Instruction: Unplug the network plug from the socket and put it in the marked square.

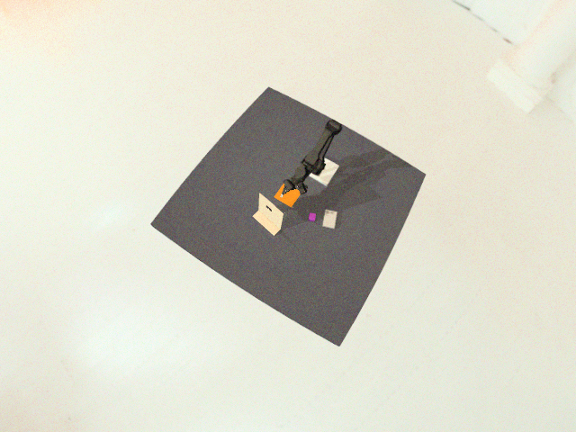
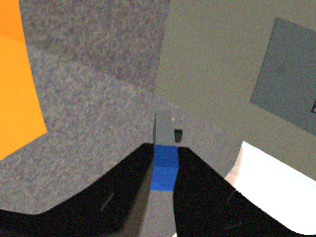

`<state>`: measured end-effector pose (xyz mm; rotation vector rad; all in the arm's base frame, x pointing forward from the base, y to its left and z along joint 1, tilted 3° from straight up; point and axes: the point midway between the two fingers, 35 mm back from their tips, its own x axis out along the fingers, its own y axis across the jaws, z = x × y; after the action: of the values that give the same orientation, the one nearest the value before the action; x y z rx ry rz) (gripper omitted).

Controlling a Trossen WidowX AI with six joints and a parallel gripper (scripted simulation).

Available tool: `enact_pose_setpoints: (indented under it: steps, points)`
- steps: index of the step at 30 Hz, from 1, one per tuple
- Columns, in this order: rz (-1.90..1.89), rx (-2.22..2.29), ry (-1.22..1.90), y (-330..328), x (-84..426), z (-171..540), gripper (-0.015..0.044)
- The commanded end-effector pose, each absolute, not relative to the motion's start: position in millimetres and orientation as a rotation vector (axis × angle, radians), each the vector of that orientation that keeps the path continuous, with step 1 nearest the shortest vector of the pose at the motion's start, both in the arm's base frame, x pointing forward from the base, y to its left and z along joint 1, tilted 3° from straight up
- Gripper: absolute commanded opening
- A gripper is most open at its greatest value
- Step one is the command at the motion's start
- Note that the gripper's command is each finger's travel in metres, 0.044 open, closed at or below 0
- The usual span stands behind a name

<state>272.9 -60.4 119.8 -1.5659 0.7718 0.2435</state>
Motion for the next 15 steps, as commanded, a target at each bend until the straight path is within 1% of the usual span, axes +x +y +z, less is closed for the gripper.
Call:
enact_pose_setpoints:
  steps: [1,15]
  points:
    - [0.289,-1.526,0.796,-61,264,118,0.0]
    - [0.49,-1.357,0.927,-60,223,101,0.0]
